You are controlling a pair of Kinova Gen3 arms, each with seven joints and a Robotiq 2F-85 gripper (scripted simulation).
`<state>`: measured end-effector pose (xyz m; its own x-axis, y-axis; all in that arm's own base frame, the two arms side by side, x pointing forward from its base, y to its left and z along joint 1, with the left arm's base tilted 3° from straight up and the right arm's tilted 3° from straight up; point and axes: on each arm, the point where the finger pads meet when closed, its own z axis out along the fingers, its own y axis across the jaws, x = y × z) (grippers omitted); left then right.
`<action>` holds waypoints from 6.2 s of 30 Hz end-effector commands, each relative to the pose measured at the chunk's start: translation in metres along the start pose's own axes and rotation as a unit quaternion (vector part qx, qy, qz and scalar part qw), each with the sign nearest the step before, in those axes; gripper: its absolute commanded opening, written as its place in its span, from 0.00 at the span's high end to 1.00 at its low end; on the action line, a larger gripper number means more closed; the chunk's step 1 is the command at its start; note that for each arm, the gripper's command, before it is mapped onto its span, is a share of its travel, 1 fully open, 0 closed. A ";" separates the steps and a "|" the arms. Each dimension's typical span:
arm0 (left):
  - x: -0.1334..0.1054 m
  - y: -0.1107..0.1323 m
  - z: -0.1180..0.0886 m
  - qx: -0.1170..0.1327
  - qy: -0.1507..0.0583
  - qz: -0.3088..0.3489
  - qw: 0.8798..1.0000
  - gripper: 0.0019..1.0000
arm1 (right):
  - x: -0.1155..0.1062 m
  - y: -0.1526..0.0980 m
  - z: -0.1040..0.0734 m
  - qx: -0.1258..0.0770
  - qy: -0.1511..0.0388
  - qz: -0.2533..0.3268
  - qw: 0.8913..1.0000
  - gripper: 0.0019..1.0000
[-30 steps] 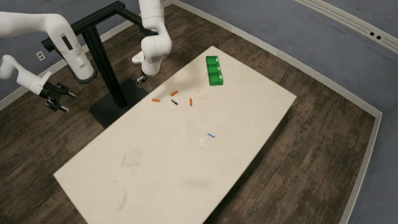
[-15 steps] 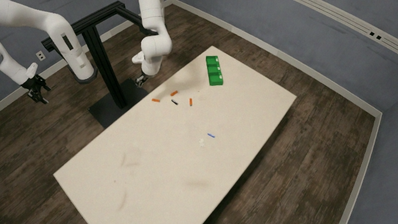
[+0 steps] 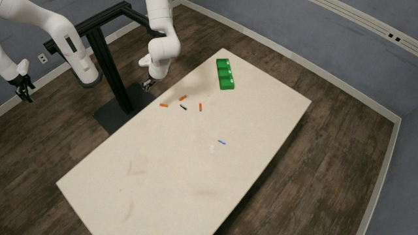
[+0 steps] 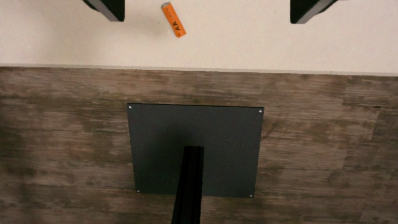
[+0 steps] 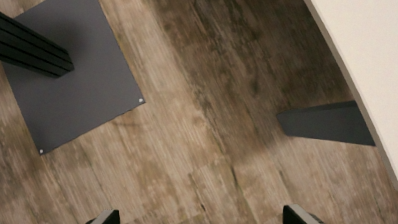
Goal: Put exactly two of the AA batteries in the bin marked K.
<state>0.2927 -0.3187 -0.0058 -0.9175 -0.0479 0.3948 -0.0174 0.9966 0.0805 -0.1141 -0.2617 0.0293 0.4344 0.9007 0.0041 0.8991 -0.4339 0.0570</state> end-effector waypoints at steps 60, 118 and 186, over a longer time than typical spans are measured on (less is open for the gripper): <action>-0.014 -0.002 0.029 0.001 -0.001 0.000 1.000 0.00 | 0.014 0.114 -0.002 0.004 -0.014 -0.216 0.976 0.00; -0.188 0.294 -0.012 -0.243 -0.156 0.337 0.896 0.00 | 0.014 0.114 -0.002 0.004 -0.014 -0.216 0.976 0.00; -0.087 0.465 0.036 -0.228 -0.099 0.868 0.430 0.00 | 0.014 0.114 -0.002 0.004 -0.014 -0.216 0.976 0.00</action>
<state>0.3688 0.1507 -0.0364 0.5274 0.8265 0.1970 0.8396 -0.5425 0.0284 -0.0055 -0.2985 0.0378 0.0157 0.9989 -0.0445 0.9991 -0.0139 0.0393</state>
